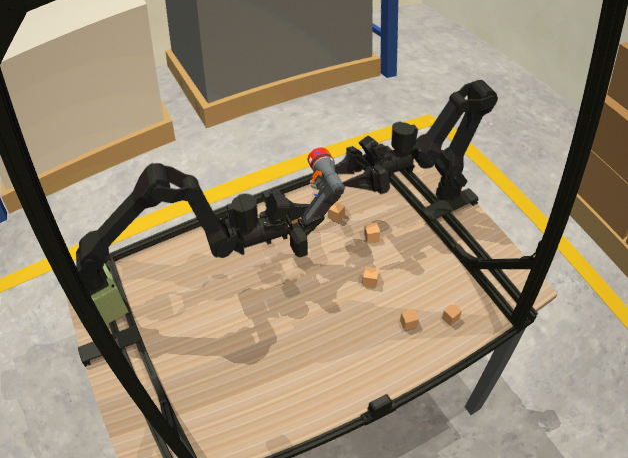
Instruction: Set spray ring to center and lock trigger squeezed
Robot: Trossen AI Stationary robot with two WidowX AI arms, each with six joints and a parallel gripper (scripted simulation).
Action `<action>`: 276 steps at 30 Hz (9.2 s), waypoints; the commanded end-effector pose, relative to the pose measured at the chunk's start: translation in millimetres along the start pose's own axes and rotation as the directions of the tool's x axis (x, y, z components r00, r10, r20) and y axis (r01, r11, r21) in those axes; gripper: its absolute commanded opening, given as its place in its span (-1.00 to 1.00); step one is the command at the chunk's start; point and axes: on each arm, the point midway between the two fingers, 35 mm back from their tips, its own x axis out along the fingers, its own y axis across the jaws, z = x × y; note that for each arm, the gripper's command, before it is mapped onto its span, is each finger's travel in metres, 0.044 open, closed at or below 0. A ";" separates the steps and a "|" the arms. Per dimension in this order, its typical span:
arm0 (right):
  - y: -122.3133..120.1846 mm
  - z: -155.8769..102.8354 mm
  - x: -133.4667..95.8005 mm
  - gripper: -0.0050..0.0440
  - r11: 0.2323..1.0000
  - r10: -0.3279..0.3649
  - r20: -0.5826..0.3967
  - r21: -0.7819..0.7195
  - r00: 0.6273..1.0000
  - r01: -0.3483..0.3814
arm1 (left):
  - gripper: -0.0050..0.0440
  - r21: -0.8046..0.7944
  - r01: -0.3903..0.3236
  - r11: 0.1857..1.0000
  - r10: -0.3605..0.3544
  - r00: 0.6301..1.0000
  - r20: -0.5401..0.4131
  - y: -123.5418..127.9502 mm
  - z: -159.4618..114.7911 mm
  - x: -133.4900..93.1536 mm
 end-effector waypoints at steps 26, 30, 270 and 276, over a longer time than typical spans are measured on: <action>-7.6 7.5 -32.0 0.84 0.913 0.000 -0.002 0.409 1.000 0.001 | -0.80 0.003 0.004 1.000 -0.004 1.000 0.026 -1.1 9.0 2.0; -8.3 7.9 -35.5 0.84 0.892 0.000 -0.002 0.453 1.000 0.001 | -0.80 0.003 0.004 1.000 -0.004 1.000 0.026 -1.1 9.0 2.0; -17.6 -2.1 -84.1 0.84 0.307 0.001 -0.002 0.952 1.000 0.002 | 0.67 0.007 0.003 1.000 0.007 0.045 -0.999 -231.0 -45.2 -130.7; -17.6 -2.1 -84.1 0.84 0.307 0.001 -0.002 0.952 1.000 0.002 | 0.84 0.007 0.003 1.000 0.007 0.045 -0.999 -231.0 -45.2 -130.7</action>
